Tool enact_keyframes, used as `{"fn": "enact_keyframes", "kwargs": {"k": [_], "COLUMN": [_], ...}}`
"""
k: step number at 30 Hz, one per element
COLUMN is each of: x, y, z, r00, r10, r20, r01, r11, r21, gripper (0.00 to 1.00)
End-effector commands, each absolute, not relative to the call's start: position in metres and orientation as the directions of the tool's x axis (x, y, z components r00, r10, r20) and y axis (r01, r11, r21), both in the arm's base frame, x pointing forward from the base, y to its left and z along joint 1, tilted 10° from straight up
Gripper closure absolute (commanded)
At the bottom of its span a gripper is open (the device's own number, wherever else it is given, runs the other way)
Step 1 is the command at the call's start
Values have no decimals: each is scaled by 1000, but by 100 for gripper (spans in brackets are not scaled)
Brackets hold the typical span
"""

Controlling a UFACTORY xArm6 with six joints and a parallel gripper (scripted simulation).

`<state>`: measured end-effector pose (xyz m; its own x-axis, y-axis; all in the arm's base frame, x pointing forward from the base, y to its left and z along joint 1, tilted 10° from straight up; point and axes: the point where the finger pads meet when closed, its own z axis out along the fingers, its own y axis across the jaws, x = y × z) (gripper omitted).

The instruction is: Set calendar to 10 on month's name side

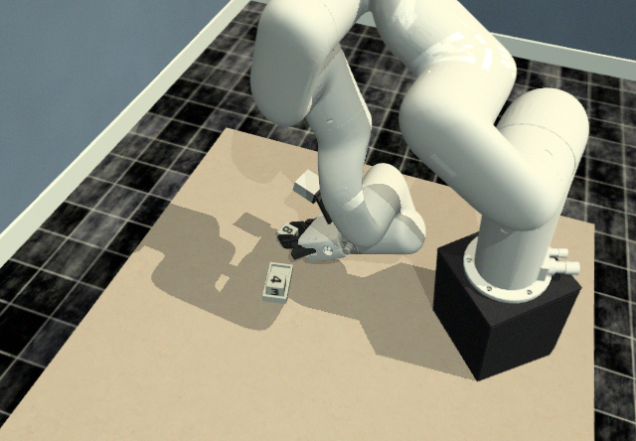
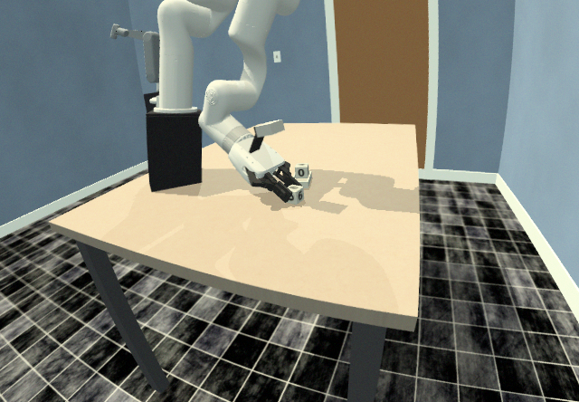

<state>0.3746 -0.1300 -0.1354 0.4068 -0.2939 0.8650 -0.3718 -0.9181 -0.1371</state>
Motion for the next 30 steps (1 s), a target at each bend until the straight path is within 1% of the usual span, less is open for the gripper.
{"fn": "enact_keyframes", "kwargs": {"k": [1, 15, 21, 30], "x": [375, 374, 373, 367], "y": [-130, -131, -132, -135], "z": [-135, -131, -119, -83], "r00": [406, 406, 406, 406], "r10": [-294, -294, -294, -294], "r20": [866, 866, 866, 866], "r01": [-372, -372, -372, -372], "r11": [-918, -918, -918, -918], "r21": [-137, -137, -137, -137], "gripper": [71, 71, 71, 71]}}
